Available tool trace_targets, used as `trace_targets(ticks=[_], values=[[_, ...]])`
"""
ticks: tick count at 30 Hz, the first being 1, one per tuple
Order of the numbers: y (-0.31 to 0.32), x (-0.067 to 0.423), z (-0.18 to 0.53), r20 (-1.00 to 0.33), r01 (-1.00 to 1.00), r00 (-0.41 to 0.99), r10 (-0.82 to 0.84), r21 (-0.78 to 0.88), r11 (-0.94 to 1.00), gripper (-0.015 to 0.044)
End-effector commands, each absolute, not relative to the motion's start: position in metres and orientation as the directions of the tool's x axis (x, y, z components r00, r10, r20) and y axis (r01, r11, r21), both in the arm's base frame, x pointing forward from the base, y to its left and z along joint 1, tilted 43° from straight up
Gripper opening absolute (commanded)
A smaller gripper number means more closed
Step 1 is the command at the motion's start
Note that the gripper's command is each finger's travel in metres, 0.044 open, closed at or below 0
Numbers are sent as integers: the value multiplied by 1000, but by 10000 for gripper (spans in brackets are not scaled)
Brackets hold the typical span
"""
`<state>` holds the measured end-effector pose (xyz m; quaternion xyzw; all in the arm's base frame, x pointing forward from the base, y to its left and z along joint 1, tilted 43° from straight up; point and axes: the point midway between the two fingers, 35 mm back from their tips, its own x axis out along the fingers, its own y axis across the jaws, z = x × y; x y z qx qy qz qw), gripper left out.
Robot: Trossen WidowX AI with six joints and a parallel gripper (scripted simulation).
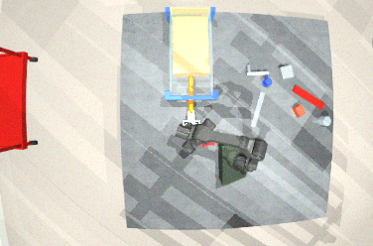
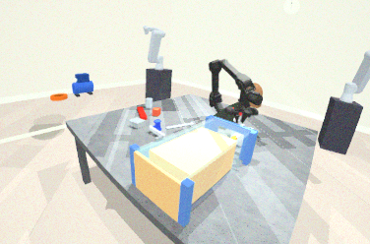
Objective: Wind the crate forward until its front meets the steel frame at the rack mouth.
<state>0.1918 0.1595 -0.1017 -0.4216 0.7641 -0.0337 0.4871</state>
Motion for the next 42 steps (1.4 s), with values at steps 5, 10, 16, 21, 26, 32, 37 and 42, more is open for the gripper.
trace_targets(ticks=[5,10,16,21,26,32,37,42], values=[[156,193,-104,-714,-663,-175,-678,-423,617,0],[156,193,-104,-714,-672,-174,-679,-417,611,0],[159,192,-101,-716,-656,-171,-677,-430,621,158],[159,192,-101,-716,-656,-171,-677,-430,621,289],[159,192,-101,-716,-656,-171,-677,-430,621,420],[164,194,-97,-718,-656,-168,-675,-430,620,440],[202,204,-59,-734,-658,-139,-664,-433,616,440],[242,206,-5,-752,-662,-106,-650,-435,611,440]])
